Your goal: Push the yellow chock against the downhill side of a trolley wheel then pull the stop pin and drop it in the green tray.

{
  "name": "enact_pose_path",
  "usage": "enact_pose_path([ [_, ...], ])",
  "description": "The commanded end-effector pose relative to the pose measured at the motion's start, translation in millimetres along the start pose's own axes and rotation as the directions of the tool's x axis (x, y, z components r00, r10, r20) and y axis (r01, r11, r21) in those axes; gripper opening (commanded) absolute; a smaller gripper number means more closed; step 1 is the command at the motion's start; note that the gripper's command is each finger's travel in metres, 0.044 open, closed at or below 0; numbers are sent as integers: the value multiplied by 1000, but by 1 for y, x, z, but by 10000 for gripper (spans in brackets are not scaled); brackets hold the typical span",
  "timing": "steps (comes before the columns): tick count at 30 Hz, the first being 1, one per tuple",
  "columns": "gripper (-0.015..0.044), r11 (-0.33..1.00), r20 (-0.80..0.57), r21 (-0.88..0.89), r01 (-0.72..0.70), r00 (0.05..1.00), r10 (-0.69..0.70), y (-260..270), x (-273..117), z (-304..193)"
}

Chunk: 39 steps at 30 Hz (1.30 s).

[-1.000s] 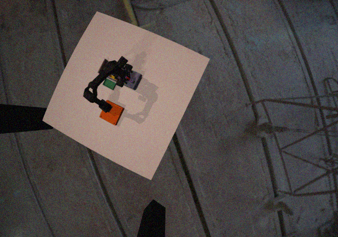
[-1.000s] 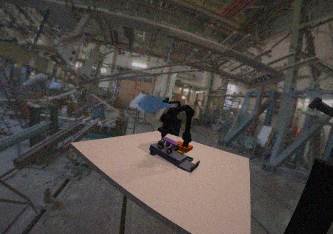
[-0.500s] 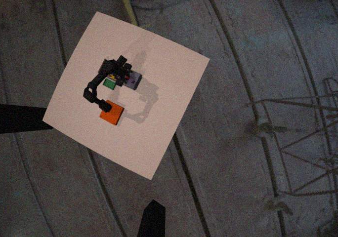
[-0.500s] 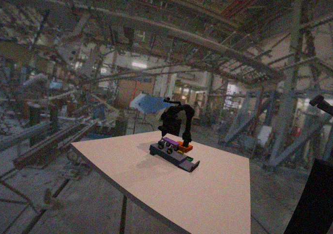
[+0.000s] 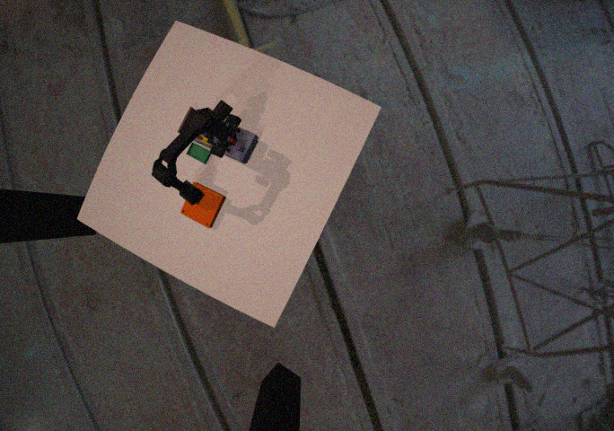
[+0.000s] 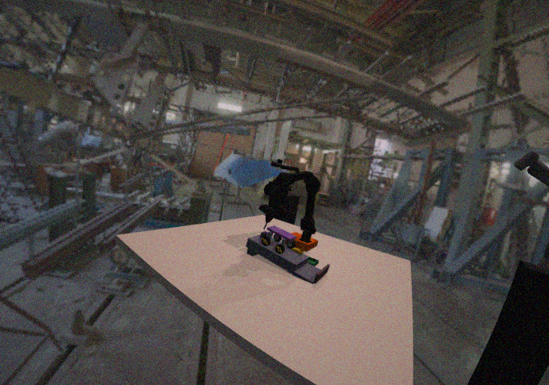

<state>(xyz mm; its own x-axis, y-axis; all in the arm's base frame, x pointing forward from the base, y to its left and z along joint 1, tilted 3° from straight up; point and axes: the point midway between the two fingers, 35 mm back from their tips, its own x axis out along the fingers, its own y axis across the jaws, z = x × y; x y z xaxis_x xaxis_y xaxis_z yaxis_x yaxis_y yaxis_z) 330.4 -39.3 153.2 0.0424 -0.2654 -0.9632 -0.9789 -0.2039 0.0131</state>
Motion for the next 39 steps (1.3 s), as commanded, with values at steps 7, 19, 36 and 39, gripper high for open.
enact_pose_path([
  [7, 0, 1000, -7, -2, -3, 1000, 3, 0, 1, -18],
  [19, 0, 1000, -8, -2, -4, 1000, 4, 22, 3, -23],
  [36, 0, 1000, -8, -4, -10, 1000, 10, 83, 5, -25],
  [39, 0, 1000, -8, -4, -10, 1000, 10, 86, 5, -26],
])
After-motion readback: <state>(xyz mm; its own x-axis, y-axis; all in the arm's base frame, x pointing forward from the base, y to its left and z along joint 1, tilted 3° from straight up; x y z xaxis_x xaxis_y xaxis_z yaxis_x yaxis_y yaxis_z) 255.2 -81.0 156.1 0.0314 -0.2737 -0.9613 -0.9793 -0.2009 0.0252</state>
